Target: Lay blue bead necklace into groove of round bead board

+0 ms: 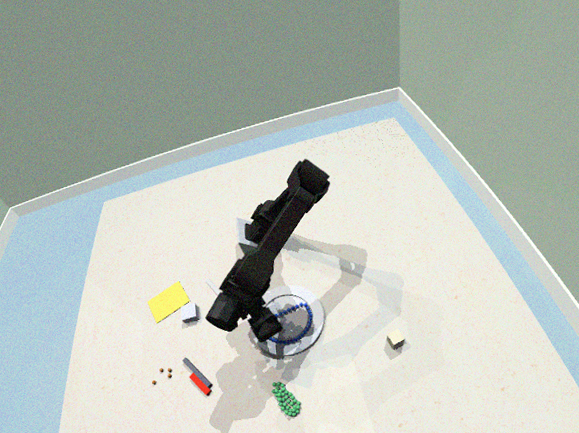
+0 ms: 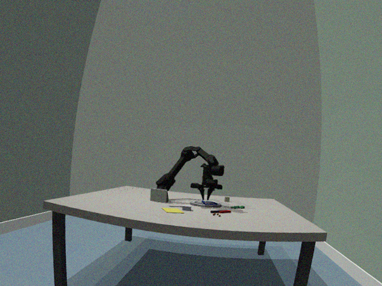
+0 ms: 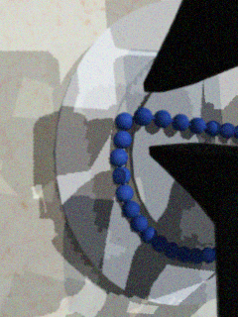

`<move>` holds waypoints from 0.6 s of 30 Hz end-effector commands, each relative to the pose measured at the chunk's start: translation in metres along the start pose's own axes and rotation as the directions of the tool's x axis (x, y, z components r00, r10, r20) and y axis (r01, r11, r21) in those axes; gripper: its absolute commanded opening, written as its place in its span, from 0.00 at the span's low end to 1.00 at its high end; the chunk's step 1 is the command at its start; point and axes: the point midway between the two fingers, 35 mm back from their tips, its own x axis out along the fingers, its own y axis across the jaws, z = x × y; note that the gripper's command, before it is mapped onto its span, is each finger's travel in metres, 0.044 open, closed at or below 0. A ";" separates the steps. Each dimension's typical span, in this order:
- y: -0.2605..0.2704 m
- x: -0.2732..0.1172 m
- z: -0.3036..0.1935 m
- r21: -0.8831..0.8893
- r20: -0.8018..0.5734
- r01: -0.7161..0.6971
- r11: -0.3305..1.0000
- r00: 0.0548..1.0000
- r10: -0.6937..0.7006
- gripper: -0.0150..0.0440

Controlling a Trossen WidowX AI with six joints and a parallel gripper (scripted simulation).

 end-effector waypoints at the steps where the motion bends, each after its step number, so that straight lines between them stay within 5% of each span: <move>1: -0.002 0.008 -0.002 0.008 -0.012 0.003 1.000 1.000 -0.003 0.46; 16: -0.003 0.024 -0.004 0.010 -0.019 0.007 1.000 1.000 -0.007 0.46; 18: -0.002 0.022 -0.003 0.002 -0.011 0.008 1.000 1.000 -0.008 0.37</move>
